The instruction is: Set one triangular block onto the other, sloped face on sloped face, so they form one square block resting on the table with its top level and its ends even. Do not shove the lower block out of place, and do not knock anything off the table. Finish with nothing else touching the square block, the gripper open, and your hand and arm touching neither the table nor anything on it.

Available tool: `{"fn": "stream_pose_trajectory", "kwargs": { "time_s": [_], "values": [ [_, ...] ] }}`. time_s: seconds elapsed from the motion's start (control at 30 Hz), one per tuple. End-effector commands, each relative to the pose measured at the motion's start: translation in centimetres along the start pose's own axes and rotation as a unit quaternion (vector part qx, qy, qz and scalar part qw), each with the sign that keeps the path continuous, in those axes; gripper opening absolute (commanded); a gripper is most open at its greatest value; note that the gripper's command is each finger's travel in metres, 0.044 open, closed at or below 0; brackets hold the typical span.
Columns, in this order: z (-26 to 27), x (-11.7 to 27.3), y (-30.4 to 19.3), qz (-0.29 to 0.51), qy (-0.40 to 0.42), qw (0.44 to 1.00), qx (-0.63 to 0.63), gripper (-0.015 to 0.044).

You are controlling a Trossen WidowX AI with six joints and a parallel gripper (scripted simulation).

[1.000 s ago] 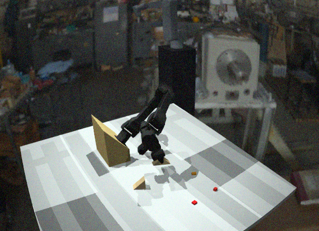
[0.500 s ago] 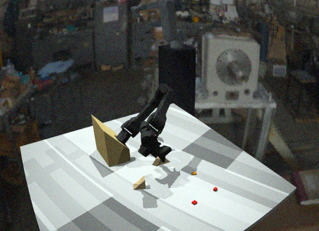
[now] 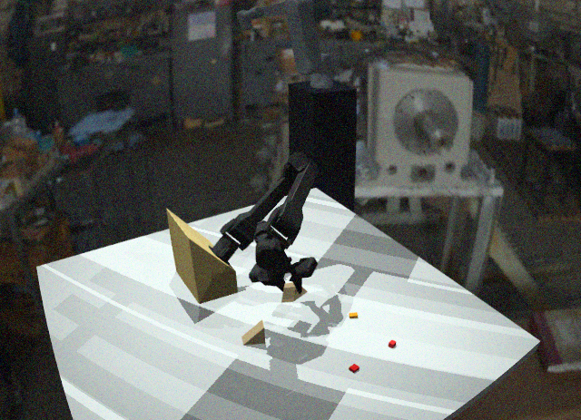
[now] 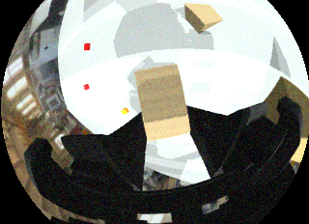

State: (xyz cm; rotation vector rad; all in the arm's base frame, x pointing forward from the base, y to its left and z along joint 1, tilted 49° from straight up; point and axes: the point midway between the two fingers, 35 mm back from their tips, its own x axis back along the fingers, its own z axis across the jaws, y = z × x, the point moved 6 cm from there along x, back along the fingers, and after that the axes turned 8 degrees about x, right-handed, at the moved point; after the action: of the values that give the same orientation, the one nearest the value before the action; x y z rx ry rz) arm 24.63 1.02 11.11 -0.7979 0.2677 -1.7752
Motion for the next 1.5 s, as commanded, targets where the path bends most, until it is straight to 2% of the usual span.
{"fn": "stream_pose_trajectory", "kwargs": {
  "time_s": [0.0,0.33,0.7,1.07,1.47],
  "values": [
    [0.13,0.04,0.26,0.002,0.001,0.998,0.068,0.0000],
    [0.13,0.04,0.35,0.007,0.001,0.974,0.227,0.0000],
    [0.11,0.03,0.46,0.013,0.003,0.919,0.394,0.0000],
    [0.12,0.03,0.56,0.017,0.008,0.835,0.550,0.0000],
    [0.13,0.02,0.68,0.021,0.015,0.714,0.700,0.0000]
  ]
}}
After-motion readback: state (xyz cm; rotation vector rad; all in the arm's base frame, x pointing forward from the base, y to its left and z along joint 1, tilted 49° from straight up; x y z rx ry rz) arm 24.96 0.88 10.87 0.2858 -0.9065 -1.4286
